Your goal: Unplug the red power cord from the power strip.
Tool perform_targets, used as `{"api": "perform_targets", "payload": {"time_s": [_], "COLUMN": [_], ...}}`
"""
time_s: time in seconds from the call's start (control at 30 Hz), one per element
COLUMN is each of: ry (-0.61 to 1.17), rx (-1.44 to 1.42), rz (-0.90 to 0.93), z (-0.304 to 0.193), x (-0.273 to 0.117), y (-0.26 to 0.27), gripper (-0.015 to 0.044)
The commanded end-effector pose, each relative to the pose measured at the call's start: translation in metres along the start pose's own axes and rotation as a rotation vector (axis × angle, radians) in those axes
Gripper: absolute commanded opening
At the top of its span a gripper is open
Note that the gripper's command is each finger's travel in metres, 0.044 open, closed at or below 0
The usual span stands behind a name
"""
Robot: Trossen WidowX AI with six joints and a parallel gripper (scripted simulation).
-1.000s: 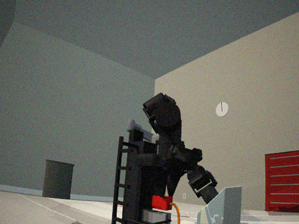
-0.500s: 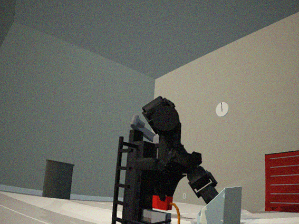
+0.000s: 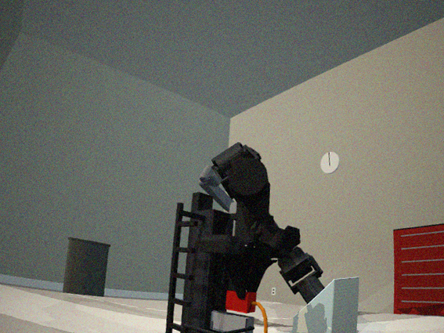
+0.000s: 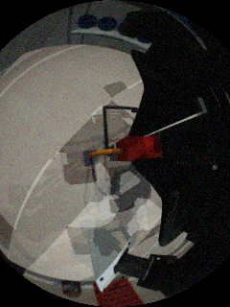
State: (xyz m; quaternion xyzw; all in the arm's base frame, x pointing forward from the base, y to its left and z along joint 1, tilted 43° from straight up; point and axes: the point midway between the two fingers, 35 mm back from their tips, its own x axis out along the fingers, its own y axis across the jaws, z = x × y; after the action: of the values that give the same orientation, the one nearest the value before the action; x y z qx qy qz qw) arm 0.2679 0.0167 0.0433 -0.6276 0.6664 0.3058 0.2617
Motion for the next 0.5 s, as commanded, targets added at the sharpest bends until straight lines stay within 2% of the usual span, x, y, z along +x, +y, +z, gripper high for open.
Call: {"api": "perform_targets", "payload": {"time_s": [0.0,0.47], "ry": [-0.015,-0.017], "rx": [0.001,-0.001], "rz": [-0.003,-0.005], "z": [0.011,0.034], "x": [-0.002,-0.004], "y": [-0.001,-0.002], "gripper": [0.0,0.0]}}
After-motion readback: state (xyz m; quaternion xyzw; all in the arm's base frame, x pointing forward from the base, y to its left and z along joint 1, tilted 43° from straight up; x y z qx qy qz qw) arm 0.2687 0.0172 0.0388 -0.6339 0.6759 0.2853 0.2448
